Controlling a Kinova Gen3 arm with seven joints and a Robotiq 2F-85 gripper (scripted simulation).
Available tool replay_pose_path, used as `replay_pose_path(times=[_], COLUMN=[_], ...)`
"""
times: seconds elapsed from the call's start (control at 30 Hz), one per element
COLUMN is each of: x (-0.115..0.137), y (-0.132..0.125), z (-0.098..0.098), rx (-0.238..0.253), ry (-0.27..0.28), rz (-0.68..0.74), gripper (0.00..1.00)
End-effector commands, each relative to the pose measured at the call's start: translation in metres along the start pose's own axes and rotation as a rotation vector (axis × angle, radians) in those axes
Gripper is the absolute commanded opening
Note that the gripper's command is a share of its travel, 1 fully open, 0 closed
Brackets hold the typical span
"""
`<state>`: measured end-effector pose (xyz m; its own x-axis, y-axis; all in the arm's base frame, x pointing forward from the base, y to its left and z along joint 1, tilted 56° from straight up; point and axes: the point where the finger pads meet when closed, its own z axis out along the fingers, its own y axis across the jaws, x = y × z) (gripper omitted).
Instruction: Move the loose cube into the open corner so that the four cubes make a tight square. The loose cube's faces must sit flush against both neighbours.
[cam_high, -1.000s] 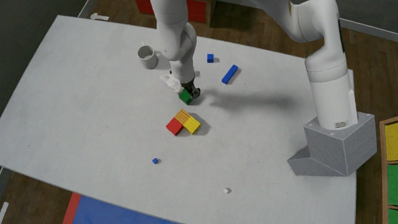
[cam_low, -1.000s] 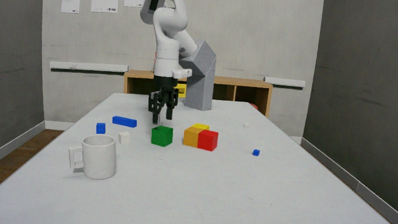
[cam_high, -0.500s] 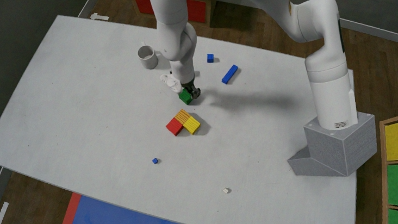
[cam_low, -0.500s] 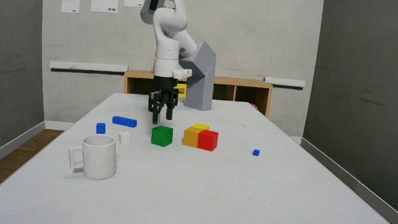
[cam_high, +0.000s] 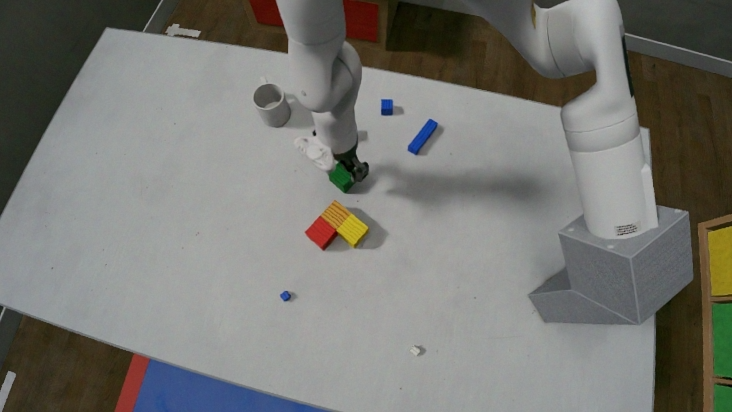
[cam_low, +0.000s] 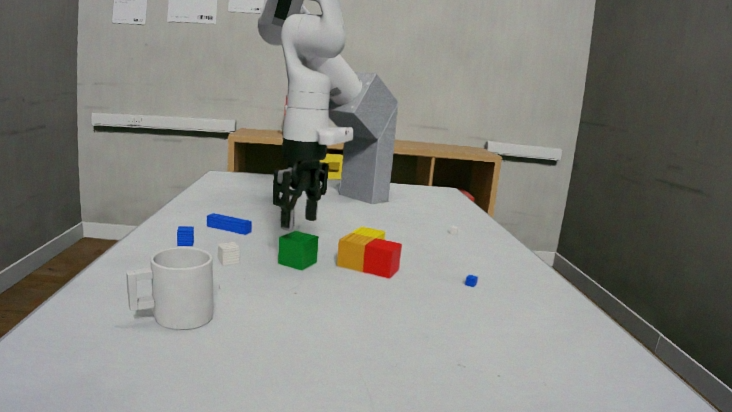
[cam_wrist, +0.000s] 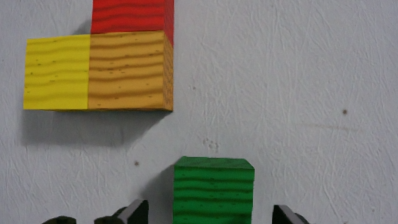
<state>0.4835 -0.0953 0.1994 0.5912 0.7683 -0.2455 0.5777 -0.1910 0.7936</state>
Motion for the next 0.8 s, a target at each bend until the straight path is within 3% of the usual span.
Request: replay_pose_path(times=[0.0, 0.77], x=[0.0013, 0.0028], y=[0.0018, 0.0029], z=[0.0005, 0.0004], rx=[-0.004, -0.003], ry=[0.003, 0.002], rz=[0.006, 0.006], gripper=[0.82, 0.82])
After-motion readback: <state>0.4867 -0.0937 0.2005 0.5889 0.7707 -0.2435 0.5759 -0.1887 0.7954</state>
